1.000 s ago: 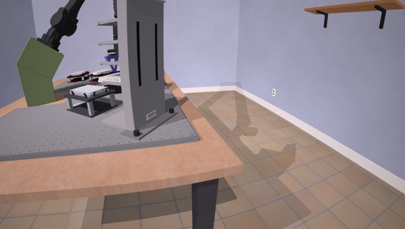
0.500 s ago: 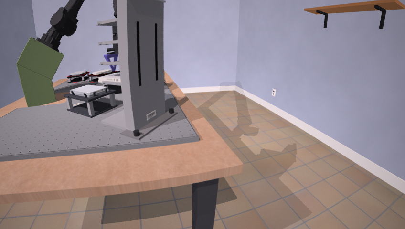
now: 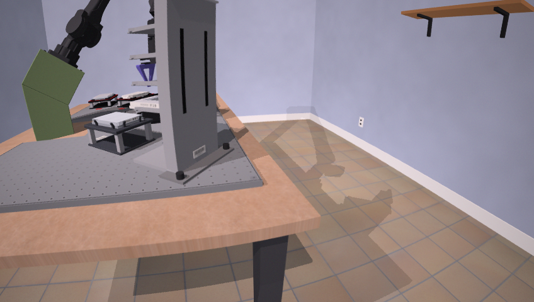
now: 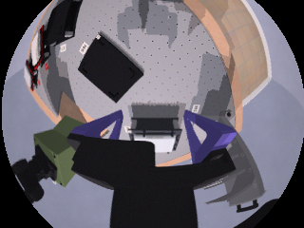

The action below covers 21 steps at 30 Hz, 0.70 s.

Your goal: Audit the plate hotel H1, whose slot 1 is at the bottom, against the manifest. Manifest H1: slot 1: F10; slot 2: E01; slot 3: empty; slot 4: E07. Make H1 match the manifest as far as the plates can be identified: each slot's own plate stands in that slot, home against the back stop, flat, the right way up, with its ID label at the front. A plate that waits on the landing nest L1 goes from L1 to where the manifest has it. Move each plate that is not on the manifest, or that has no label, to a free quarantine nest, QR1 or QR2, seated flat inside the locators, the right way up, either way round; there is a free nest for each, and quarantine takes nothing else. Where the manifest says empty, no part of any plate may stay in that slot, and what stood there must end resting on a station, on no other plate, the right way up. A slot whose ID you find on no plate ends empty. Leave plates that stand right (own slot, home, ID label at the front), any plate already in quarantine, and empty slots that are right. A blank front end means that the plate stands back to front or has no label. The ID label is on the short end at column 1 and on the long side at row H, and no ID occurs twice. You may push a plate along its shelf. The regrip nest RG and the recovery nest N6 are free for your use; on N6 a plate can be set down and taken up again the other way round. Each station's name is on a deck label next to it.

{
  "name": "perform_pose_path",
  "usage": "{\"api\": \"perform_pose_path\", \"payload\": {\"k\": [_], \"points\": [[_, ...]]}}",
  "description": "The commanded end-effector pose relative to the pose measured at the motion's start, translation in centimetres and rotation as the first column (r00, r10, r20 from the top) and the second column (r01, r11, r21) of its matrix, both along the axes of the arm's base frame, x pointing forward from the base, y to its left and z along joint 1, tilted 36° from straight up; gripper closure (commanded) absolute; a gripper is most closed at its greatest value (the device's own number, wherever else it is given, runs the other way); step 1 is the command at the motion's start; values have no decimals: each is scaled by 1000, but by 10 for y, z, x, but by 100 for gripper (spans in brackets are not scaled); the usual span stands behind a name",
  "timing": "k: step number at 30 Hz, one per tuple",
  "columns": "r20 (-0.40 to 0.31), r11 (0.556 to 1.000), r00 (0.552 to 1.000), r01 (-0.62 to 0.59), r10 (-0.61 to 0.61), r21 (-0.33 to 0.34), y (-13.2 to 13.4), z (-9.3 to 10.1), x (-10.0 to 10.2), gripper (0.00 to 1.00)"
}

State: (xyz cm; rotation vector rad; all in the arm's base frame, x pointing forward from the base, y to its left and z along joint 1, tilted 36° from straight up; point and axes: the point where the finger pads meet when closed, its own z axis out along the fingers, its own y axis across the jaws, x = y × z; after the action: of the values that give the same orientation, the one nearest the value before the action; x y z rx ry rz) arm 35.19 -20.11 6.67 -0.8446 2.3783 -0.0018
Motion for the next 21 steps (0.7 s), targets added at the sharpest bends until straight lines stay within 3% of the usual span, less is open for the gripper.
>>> {"api": "perform_pose_path", "payload": {"k": [1, 21], "points": [[50, 999, 999, 11, -8, -43, -19, 30, 6, 0], [51, 999, 999, 11, -8, -49, -27, 63, -17, 0]]}}
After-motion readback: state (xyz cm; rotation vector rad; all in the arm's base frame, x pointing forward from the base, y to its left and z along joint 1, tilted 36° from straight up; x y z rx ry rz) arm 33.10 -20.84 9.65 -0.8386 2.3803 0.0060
